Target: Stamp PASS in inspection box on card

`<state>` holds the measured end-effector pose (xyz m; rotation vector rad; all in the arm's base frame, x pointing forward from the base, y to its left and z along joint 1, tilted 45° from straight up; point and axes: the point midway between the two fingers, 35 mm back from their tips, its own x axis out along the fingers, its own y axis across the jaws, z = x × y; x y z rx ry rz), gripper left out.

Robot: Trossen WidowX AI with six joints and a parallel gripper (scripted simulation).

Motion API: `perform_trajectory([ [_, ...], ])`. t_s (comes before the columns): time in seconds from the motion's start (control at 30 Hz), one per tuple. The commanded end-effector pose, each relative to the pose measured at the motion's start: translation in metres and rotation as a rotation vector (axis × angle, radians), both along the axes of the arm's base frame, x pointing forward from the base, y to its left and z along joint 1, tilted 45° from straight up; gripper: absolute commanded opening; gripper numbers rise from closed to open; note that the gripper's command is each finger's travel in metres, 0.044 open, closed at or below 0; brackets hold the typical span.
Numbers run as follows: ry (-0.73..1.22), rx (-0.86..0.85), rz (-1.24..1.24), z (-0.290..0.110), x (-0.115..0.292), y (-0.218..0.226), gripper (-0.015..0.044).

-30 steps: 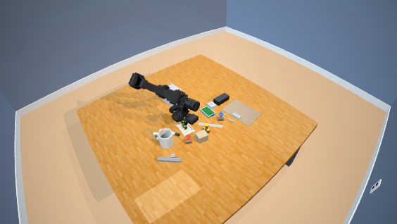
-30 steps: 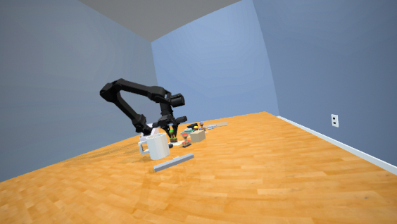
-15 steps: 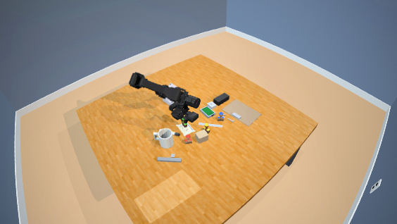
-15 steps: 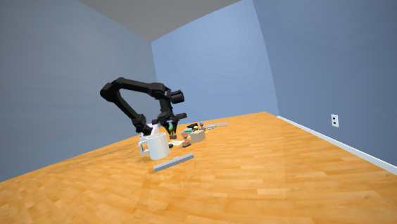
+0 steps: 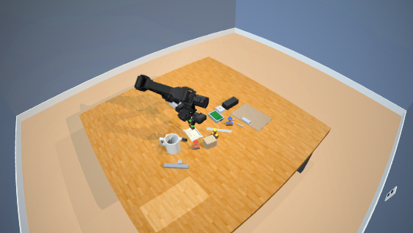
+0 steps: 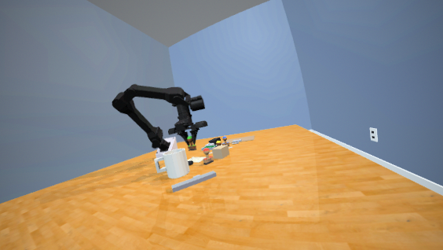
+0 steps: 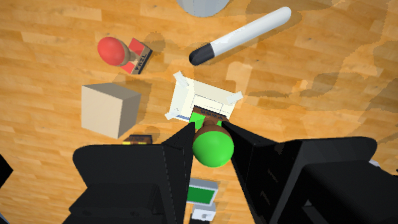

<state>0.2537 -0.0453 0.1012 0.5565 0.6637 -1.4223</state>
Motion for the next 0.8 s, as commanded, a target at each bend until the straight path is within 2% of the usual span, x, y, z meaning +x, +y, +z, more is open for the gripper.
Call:
perform_trajectory([
  [0.0, -0.001, 0.005, -0.004, 0.004, 0.000, 0.005, 0.0000],
  [0.33, -0.001, 0.004, -0.005, 0.014, -0.001, 0.015, 0.0000],
  [0.77, -0.002, 0.014, -0.005, -0.044, -0.006, 0.076, 0.0000],
])
